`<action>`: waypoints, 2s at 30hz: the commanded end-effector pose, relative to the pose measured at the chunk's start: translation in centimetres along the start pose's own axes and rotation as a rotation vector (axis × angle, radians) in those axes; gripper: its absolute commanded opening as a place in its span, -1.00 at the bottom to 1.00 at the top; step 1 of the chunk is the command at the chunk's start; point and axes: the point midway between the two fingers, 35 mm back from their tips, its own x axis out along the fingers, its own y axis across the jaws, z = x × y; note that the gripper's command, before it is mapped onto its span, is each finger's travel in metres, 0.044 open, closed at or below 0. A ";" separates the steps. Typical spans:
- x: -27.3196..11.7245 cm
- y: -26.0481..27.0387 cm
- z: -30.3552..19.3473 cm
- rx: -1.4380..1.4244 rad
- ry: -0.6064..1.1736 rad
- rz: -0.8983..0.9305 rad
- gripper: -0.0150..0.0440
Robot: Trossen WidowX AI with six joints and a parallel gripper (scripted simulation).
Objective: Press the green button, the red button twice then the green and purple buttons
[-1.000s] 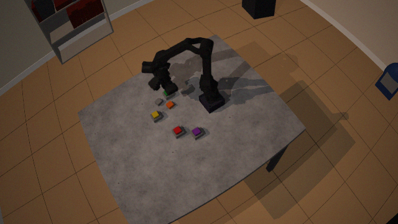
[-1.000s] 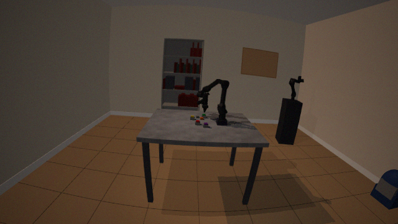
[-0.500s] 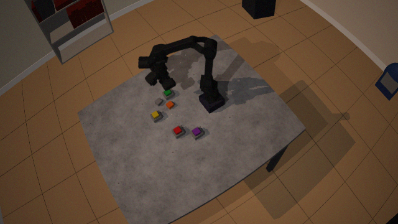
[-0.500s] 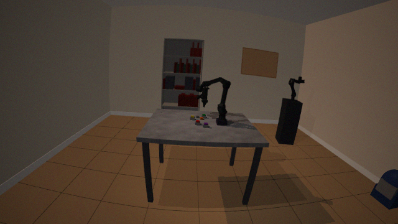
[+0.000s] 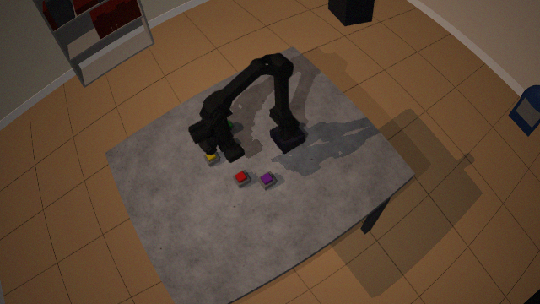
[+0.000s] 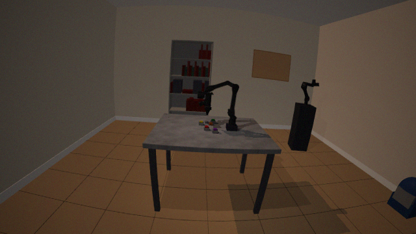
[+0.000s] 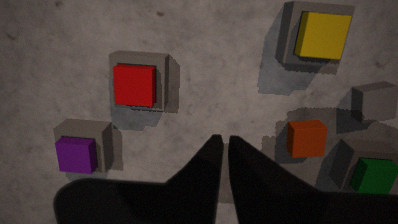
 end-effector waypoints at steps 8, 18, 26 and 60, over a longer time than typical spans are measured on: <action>0.0 7.1 -0.1 0.015 0.008 -0.004 -0.42; 6.2 7.0 -0.1 0.015 0.008 -0.004 -0.42; 7.1 7.0 -0.1 0.015 0.008 -0.004 -0.42; 9.6 7.0 -0.2 0.015 0.008 -0.004 -0.42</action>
